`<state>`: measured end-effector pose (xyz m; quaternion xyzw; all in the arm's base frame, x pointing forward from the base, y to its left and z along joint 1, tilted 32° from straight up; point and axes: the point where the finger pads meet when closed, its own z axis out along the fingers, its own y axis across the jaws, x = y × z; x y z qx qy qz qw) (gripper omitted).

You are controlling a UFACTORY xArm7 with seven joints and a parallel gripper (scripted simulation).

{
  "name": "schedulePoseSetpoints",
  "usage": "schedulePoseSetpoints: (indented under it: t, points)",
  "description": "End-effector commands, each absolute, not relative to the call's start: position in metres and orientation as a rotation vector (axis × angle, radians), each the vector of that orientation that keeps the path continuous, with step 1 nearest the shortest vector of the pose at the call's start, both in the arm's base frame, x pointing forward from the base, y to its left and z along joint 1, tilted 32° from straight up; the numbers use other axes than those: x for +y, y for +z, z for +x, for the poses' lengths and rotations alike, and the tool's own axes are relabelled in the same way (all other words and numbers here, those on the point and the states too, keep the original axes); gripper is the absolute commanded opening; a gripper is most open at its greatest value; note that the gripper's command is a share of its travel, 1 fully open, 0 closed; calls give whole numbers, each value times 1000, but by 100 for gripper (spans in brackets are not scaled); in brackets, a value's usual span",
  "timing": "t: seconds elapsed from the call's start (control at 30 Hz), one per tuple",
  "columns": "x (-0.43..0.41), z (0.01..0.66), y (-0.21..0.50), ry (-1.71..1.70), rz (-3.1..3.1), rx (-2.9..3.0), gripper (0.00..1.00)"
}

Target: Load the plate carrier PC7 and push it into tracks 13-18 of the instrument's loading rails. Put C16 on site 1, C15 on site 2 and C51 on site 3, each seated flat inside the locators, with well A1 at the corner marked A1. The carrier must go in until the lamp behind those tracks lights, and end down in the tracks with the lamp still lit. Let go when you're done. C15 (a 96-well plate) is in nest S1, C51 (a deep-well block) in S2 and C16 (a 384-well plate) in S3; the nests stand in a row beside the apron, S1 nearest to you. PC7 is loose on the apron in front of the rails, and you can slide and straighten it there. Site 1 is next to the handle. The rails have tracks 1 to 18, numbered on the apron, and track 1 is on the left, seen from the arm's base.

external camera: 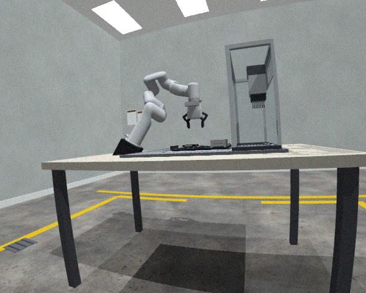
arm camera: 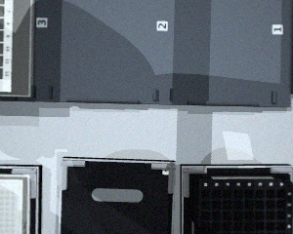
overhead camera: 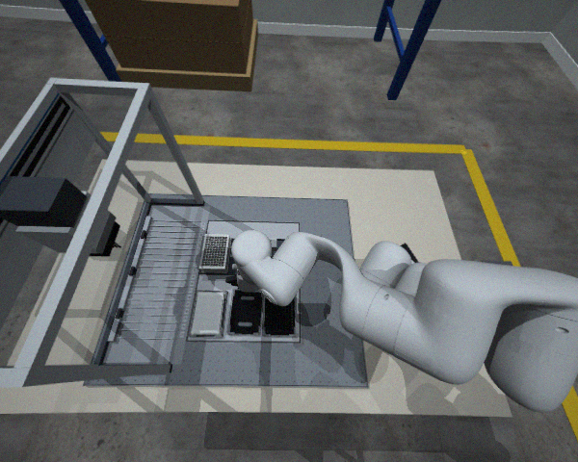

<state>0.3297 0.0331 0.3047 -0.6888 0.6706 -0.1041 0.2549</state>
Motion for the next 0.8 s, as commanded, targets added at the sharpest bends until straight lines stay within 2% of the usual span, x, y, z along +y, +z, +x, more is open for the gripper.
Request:
schedulePoseSetpoints:
  t: [0.0,0.3,0.77]
  points:
    - [54,308,299,-293,-1865,1819,100]
    - [81,283,286,-292,-1866,1818,100]
    - [81,283,286,-292,-1866,1818,100]
